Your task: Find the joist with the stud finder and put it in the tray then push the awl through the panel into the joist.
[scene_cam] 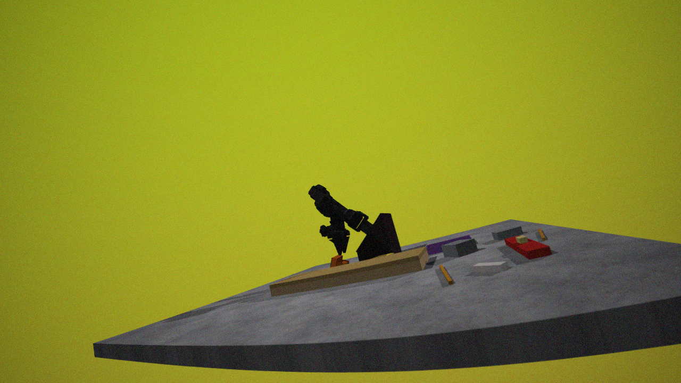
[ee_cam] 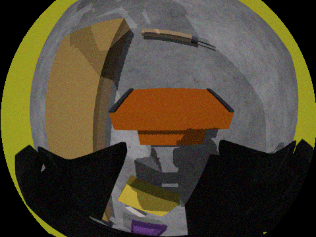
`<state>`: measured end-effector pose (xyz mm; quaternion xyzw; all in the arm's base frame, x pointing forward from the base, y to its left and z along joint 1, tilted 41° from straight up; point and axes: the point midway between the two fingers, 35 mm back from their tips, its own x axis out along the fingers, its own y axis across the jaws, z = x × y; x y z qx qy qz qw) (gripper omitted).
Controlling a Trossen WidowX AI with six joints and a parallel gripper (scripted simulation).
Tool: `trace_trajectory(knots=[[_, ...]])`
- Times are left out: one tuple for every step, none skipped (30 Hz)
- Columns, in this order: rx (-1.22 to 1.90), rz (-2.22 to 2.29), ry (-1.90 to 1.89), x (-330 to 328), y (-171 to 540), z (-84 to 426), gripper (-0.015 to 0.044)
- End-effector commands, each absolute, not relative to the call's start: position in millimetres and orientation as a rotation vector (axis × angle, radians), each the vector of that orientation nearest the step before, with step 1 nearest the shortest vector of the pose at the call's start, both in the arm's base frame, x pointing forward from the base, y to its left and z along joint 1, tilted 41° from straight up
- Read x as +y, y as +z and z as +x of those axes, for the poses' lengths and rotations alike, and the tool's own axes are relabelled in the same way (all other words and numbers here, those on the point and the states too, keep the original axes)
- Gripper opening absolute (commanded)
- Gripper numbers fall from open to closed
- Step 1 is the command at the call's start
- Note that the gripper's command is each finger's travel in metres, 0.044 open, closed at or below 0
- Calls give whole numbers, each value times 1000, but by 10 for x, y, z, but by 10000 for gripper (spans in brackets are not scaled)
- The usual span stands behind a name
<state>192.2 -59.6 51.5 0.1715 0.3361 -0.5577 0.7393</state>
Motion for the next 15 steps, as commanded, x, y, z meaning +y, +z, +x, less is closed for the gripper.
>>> trace_trajectory(knots=[[726,382,-1225,-596,514,1923,440],[726,382,-1225,-600,507,1925,440],[726,382,-1224,-607,497,1928,440],[726,383,-1224,-616,484,1931,440],[727,383,-1224,-625,471,1935,440],[727,383,-1224,-635,458,1938,440],[727,384,-1224,-644,445,1942,440],[728,384,-1224,-653,432,1945,440],[728,384,-1224,-662,420,1948,440],[728,384,-1224,-672,408,1951,440],[728,384,-1224,-682,395,1954,440],[728,384,-1224,-692,382,1957,440],[728,384,-1224,-702,369,1959,440],[728,385,-1224,-712,357,1962,440],[728,385,-1224,-722,345,1964,440]])
